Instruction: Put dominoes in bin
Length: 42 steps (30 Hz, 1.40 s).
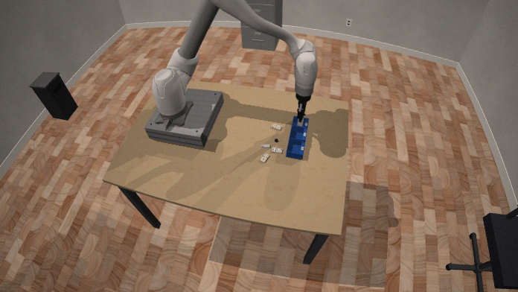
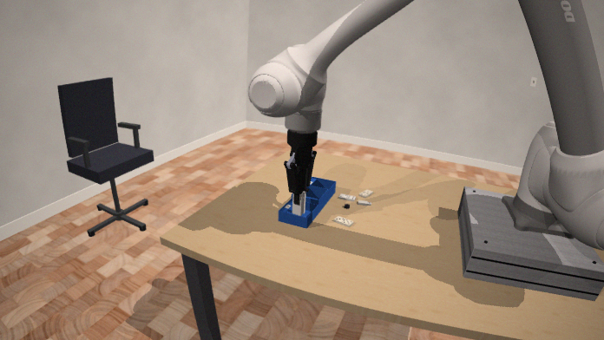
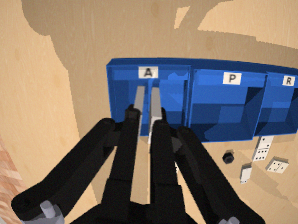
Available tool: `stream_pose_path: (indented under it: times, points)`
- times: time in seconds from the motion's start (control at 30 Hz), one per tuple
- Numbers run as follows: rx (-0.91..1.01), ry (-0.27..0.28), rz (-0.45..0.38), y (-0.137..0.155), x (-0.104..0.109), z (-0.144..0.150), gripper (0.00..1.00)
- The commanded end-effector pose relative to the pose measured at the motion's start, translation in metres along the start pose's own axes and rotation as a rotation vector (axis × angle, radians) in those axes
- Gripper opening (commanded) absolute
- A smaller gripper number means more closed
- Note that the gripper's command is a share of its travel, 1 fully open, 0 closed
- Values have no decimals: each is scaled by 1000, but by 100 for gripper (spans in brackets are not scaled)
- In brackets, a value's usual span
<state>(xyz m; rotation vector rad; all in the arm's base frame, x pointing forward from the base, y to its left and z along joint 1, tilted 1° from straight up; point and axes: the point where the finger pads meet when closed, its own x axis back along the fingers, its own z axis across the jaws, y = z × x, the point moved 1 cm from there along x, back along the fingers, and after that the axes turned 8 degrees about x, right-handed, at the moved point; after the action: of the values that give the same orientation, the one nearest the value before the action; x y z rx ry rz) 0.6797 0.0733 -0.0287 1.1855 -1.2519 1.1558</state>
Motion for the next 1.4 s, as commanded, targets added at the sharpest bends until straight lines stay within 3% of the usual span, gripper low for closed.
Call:
stream_pose_path:
  times: [0.0,0.87,1.13,1.37]
  points:
    - [0,0,0,0,0,0,5]
    - [0,0,0,0,35,0,5]
    - [0,0,0,0,60,0,5]
    - [0,0,0,0,118,0,5]
